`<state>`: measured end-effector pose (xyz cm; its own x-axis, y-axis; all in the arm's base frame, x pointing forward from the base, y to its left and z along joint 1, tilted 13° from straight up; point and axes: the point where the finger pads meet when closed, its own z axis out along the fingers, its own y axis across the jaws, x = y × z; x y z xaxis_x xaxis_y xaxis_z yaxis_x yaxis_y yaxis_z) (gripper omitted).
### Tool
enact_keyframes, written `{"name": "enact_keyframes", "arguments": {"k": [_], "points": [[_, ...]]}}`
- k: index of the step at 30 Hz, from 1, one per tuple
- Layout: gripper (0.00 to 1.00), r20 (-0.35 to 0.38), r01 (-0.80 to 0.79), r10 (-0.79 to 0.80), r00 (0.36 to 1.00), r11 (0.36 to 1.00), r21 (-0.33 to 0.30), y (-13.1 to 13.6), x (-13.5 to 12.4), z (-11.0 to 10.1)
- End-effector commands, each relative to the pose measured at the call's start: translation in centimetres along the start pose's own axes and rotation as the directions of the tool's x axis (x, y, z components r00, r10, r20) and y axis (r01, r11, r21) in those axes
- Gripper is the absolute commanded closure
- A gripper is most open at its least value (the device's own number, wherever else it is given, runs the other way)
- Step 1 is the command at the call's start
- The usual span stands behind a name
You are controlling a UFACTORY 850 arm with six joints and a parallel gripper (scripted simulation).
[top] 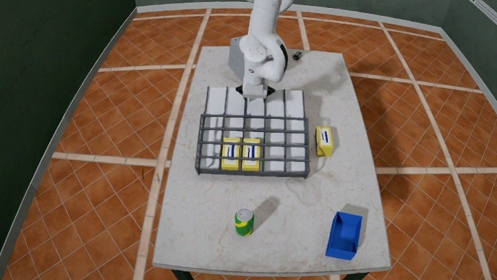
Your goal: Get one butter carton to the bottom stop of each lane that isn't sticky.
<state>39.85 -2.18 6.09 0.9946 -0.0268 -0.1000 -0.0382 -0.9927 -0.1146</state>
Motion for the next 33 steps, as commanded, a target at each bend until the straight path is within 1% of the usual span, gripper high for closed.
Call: {"name": "enact_keyframes", "arguments": {"k": [1,32,33], "points": [[0.16,-0.001,0.000,0.000,1.000,1.000,0.000,0.00,0.06,-0.05],[0.14,-0.001,0.000,0.000,1.000,1.000,0.000,0.00,0.06,-0.05],[0.13,-0.001,0.000,0.000,1.000,1.000,0.000,0.00,0.06,-0.05]]}}
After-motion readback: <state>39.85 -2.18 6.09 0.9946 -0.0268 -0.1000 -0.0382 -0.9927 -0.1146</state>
